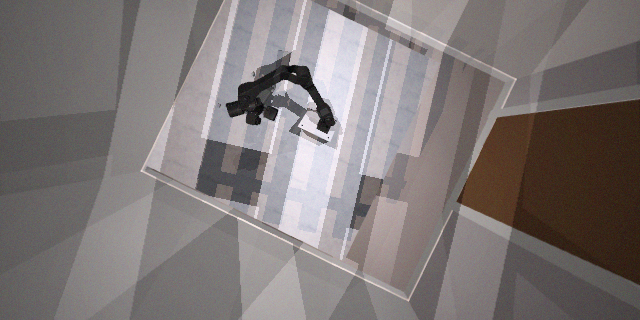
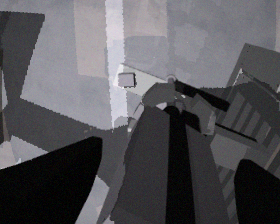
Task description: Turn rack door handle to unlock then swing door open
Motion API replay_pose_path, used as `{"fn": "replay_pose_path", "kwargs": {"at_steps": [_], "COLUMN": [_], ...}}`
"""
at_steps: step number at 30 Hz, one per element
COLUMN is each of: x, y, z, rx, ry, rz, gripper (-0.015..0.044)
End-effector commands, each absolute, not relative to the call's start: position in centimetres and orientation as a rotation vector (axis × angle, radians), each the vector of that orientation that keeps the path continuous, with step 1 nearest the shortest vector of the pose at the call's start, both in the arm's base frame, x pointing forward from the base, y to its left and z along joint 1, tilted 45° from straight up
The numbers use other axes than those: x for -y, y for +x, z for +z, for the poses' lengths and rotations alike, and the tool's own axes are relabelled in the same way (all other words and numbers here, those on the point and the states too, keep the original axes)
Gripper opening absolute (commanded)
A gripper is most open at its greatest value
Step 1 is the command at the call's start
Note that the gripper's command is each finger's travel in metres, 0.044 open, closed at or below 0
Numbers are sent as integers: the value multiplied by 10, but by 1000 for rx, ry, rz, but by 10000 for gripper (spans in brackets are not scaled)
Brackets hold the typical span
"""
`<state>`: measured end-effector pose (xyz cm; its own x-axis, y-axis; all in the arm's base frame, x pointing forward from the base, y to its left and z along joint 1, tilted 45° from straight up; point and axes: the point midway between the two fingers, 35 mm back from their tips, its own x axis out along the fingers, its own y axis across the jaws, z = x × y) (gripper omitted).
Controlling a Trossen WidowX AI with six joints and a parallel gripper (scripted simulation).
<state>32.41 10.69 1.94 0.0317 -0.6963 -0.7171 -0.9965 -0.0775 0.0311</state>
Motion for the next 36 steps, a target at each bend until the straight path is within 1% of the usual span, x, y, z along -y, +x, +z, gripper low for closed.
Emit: {"fn": "replay_pose_path", "kwargs": {"at_steps": [1,18,36], "x": [-106,-106,-106], "y": [324,324,324], "z": [19,19,19], "rx": [-1726,-1648,-1358], "ry": [-1721,-1112,-420], "rz": [647,-103,-757], "gripper": [284,284,284]}}
